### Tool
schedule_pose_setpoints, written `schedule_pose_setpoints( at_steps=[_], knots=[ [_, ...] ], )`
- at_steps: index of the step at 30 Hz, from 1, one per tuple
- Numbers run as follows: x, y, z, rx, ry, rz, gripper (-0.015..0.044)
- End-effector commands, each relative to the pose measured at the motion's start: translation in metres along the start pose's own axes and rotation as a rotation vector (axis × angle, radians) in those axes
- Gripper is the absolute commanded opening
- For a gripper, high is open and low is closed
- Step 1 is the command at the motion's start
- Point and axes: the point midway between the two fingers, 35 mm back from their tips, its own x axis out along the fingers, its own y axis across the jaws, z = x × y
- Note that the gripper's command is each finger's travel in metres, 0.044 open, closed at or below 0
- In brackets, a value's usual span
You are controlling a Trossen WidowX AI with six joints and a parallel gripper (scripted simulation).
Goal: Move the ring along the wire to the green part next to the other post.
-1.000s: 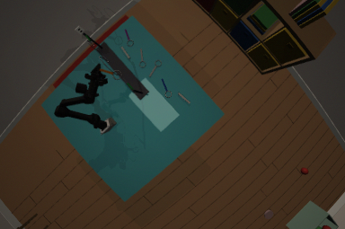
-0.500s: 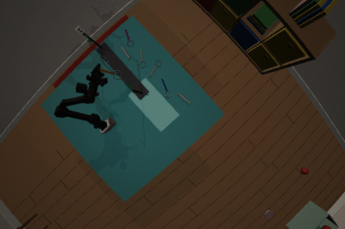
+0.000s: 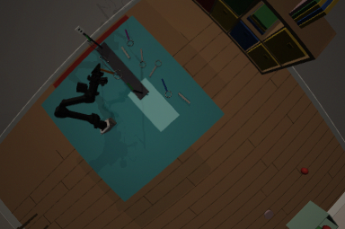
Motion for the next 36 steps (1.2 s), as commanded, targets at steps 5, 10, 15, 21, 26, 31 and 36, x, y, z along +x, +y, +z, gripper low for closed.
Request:
schedule_pose_setpoints(
  at_steps=[5,10,15,21,26,31,36],
  knots=[
    [-0.001,-0.010,-0.001,-0.040,0.007,-0.010,-0.0150],
    [-0.003,-0.023,-0.001,-0.098,0.015,-0.042,-0.0150],
    [-0.005,-0.035,0.001,-0.165,0.024,-0.078,-0.0150],
    [-0.010,-0.055,0.005,-0.278,0.039,-0.139,-0.0150],
    [-0.015,-0.072,0.011,-0.380,0.052,-0.195,-0.0150],
    [-0.021,-0.088,0.019,-0.487,0.060,-0.249,-0.0150],
    [-0.019,-0.104,0.028,-0.598,0.015,-0.281,-0.0150]
  ],
)
